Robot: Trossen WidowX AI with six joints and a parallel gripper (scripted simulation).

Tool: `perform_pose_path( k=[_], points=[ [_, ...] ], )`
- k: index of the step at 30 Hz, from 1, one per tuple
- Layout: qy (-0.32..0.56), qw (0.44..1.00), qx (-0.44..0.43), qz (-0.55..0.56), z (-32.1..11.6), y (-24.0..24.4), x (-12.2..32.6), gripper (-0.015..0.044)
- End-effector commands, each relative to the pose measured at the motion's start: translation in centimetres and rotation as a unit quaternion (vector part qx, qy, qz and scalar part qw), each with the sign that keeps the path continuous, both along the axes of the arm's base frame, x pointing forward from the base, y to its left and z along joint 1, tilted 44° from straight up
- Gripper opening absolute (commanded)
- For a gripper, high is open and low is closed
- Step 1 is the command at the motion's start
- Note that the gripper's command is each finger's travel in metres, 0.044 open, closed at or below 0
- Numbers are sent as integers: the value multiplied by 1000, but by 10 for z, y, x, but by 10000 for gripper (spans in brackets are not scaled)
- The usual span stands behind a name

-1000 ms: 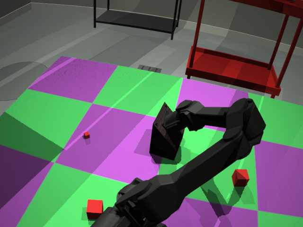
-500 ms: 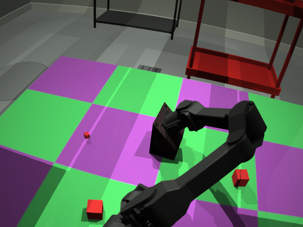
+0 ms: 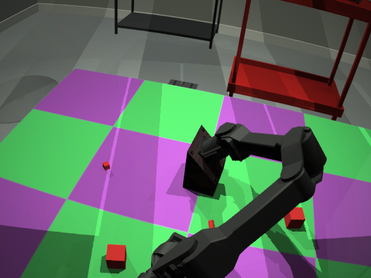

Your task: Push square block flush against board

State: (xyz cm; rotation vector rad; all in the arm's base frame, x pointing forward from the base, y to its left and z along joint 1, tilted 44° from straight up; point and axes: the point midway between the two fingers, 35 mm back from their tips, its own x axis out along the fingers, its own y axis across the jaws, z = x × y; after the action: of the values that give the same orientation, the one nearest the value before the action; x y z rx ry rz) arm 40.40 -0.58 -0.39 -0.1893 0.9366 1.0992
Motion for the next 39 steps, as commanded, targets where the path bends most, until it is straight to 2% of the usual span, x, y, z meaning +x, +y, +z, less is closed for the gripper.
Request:
perform_pose_path(
  k=[1,39],
  points=[
    [-4,1000,2,2,4,4,6,0],
    [-4,1000,4,3,-23,-22,-19,0]
  ],
)
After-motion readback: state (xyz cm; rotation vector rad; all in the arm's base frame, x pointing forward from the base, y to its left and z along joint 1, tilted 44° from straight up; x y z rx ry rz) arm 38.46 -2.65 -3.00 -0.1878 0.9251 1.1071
